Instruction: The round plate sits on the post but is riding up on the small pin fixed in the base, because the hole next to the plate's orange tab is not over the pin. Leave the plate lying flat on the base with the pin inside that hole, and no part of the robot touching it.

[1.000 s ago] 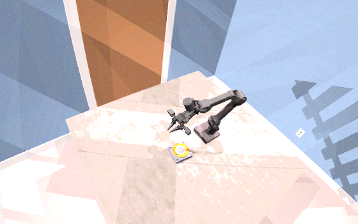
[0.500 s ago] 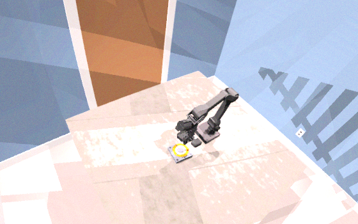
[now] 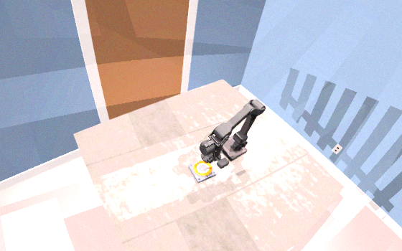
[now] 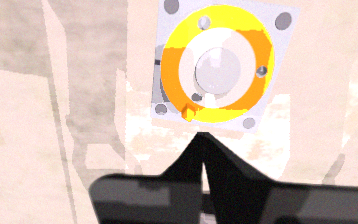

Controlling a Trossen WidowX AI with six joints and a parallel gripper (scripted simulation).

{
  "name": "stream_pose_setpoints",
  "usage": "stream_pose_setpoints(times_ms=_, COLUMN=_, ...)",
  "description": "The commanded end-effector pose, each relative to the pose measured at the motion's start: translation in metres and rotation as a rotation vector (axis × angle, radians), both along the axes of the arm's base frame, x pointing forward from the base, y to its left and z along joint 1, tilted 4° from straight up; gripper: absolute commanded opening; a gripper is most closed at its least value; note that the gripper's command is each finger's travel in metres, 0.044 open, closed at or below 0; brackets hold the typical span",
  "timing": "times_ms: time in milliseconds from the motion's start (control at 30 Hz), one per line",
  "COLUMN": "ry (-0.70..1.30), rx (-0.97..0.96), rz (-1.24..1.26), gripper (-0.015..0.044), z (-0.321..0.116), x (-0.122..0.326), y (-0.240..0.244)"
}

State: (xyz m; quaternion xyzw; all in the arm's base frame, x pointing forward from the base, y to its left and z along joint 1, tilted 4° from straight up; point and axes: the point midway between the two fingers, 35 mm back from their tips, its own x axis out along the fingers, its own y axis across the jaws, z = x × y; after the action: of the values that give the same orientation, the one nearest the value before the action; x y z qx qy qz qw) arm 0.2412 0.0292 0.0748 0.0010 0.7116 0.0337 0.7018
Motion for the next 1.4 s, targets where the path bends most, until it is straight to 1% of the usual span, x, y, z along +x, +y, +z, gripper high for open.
stream_pose_setpoints(times_ms=0, ry=0.025, rx=-0.006, rz=-0.002, gripper=0.0000, z=-0.022, x=-0.005, y=0.000)
stream_pose_setpoints(times_ms=167, ry=0.025, rx=-0.007, rz=-0.002, gripper=0.0000, z=-0.034, x=-0.006, y=-0.001)
stream_pose_setpoints(times_ms=1367, ry=0.022, rx=-0.003, rz=-0.002, gripper=0.0000, z=-0.032, x=0.018, y=0.035)
